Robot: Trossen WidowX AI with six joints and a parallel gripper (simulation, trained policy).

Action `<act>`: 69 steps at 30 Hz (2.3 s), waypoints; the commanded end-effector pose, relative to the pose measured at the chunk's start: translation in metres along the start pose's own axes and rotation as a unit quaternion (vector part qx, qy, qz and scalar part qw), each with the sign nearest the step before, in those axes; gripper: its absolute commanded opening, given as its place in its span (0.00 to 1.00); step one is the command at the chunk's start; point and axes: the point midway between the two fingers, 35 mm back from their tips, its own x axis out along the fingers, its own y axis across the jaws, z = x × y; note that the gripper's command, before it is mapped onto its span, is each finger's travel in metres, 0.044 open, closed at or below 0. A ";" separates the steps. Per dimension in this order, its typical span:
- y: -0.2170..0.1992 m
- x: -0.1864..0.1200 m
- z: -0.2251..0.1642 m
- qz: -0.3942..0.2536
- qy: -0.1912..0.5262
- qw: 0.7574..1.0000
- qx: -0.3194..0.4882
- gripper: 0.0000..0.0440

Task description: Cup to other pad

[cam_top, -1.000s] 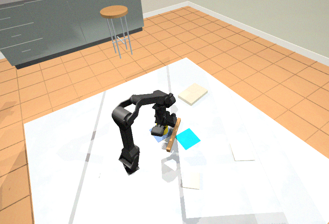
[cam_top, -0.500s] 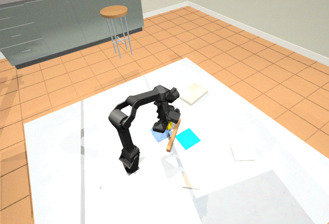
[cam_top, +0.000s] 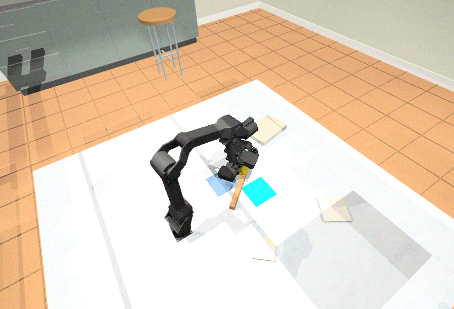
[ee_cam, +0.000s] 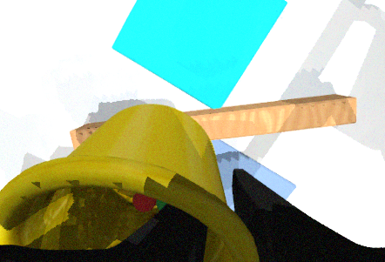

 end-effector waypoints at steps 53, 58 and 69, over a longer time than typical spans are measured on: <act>-0.005 0.052 0.080 0.085 -0.042 0.990 0.106 0.43; -0.008 0.039 0.080 0.097 -0.040 0.988 0.109 0.48; -0.015 -0.001 0.085 0.132 -0.050 0.983 0.118 0.67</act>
